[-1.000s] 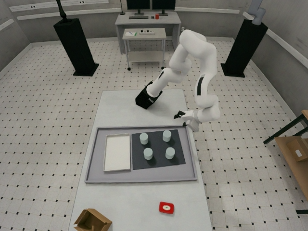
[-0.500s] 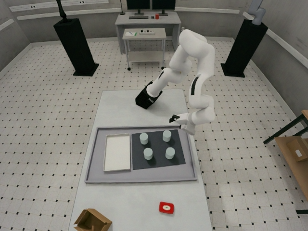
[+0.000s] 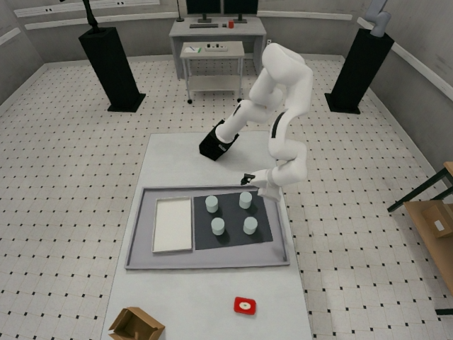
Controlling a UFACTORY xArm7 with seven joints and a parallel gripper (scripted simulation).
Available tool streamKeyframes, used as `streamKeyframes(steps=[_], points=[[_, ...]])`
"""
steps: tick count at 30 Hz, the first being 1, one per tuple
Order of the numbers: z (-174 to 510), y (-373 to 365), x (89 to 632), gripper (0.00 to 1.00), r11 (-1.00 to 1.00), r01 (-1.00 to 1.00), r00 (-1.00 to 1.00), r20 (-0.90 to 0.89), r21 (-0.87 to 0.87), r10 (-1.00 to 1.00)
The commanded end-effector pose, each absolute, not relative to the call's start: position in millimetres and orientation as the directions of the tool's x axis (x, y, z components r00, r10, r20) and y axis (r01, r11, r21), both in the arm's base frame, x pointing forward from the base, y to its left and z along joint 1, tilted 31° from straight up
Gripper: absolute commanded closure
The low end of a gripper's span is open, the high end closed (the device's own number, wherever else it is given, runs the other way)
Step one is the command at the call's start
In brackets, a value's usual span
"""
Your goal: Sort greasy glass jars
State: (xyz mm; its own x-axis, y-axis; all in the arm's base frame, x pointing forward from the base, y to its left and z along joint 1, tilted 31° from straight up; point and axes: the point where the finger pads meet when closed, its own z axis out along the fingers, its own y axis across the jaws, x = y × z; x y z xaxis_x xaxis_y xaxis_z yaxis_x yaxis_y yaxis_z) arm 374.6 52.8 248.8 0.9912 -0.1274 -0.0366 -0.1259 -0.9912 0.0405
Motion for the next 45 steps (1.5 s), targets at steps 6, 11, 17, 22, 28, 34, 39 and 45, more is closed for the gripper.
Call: streamKeyframes(steps=[6,11,17,22,28,34,39,45], points=[[250,28,389,0.0,-0.998,-0.064,0.998,-0.02,0.015,-0.065],[250,11,396,0.0,-1.0,-0.024,1.0,-0.008,0.005,-0.024],[250,0,400,0.0,-1.0,0.0,1.0,0.0,0.0,0.0],[250,0,400,0.0,-1.0,0.0,1.0,0.0,0.0,0.0],[250,0,400,0.0,-1.0,0.0,1.0,0.0,0.0,0.0],[250,0,400,0.0,-1.0,0.0,1.0,0.0,0.0,0.0],[250,0,400,0.0,-1.0,0.0,1.0,0.0,0.0,0.0],[250,0,400,0.0,-1.0,0.0,1.0,0.0,0.0,0.0]])
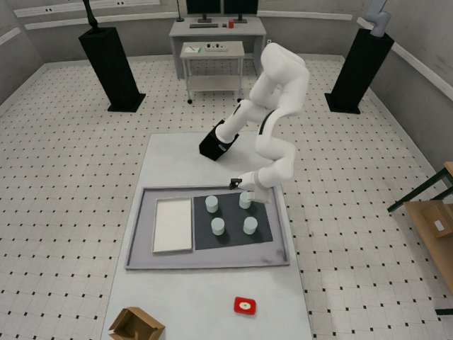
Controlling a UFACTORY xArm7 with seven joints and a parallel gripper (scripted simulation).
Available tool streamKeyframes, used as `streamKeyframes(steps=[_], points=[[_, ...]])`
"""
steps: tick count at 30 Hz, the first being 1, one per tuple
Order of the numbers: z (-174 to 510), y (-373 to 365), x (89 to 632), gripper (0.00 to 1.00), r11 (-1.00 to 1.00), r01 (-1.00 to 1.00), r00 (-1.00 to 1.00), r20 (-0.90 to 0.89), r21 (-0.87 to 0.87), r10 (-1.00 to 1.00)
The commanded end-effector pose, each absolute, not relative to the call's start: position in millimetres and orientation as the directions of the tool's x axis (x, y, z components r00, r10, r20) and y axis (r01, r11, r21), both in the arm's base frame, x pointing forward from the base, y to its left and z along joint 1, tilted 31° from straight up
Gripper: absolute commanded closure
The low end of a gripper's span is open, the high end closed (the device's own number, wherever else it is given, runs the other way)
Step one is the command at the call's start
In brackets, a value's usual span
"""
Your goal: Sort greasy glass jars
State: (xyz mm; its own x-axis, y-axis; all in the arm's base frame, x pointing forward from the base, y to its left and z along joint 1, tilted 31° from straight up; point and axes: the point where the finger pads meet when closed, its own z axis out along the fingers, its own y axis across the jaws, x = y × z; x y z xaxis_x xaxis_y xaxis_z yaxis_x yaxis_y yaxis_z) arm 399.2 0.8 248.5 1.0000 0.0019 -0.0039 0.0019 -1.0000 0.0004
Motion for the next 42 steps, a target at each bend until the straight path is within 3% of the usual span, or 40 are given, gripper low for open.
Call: streamKeyframes(steps=[1,42], points=[[250.0,0.0,400.0,0.0,-1.0,0.0,1.0,0.0,0.0,0.0],[240.3,-1.6,403.0,0.0,-0.999,0.008,1.0,0.029,-0.048,0.006]])
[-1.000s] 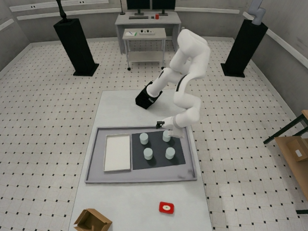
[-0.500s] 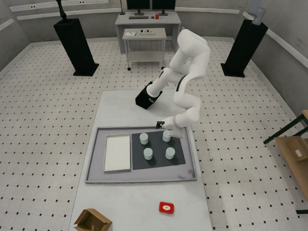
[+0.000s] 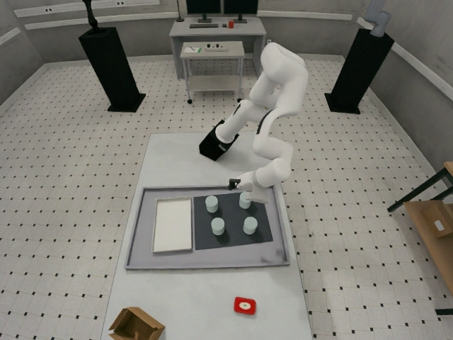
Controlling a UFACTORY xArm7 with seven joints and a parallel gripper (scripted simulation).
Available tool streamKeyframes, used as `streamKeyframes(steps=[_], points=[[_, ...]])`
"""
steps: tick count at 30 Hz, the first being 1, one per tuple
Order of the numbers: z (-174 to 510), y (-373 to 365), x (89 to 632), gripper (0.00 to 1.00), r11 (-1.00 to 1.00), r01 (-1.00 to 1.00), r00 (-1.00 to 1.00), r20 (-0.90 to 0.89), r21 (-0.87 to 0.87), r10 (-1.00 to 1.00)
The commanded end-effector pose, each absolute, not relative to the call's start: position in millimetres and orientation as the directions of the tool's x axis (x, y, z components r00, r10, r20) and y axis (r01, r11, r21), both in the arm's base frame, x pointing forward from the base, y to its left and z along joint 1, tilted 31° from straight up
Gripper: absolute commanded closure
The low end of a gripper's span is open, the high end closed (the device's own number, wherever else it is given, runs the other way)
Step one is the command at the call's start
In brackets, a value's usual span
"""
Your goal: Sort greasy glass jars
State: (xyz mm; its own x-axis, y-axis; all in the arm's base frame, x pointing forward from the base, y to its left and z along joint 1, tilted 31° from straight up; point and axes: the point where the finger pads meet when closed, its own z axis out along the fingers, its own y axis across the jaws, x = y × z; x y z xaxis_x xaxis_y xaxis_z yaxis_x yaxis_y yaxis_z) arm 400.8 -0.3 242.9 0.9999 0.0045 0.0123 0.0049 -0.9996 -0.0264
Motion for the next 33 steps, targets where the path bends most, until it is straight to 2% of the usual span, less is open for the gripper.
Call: streamKeyframes(steps=[1,33], points=[[237,-2,404,0.0,-0.998,0.01,0.999,0.039,-0.064,0.008],[172,-13,424,0.0,-0.926,0.096,0.972,0.234,-0.364,0.009]])
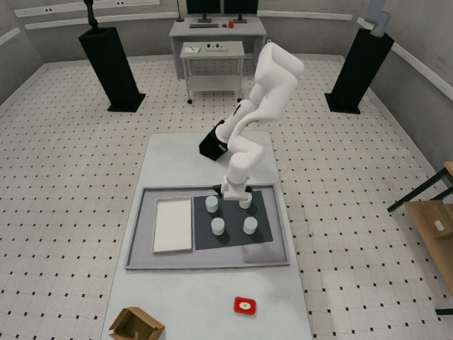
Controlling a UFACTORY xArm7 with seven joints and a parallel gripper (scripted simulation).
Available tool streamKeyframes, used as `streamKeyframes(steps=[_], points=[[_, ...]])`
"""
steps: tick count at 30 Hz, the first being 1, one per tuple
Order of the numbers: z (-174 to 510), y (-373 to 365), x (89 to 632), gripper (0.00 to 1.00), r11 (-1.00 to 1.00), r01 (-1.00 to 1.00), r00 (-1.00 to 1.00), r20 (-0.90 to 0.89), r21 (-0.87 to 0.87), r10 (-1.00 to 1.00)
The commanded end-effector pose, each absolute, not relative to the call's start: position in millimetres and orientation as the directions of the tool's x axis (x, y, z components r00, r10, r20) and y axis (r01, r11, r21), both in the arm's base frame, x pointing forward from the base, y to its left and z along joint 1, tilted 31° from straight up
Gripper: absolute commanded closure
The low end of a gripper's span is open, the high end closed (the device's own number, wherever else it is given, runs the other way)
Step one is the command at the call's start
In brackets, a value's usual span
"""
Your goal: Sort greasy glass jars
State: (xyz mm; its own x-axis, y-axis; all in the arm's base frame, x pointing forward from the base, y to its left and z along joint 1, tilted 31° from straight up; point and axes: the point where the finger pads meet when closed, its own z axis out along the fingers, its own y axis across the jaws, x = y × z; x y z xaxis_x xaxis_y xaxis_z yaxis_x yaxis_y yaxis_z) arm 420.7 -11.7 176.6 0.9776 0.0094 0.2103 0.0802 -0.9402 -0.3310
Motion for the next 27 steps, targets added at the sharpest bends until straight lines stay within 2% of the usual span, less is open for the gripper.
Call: streamKeyframes(steps=[1,9,19,20,27], points=[[172,-13,424,0.0,-0.926,0.096,0.972,0.234,-0.364,0.009],[157,-15,429,0.0,-0.895,0.125,0.96,0.279,-0.429,0.001],[157,-15,429,0.0,-0.895,0.125,0.96,0.279,-0.429,0.001],[157,-15,429,1.0,-0.895,0.125,0.96,0.279,-0.429,0.001],[157,-15,429,1.0,-0.895,0.125,0.96,0.279,-0.429,0.001]])
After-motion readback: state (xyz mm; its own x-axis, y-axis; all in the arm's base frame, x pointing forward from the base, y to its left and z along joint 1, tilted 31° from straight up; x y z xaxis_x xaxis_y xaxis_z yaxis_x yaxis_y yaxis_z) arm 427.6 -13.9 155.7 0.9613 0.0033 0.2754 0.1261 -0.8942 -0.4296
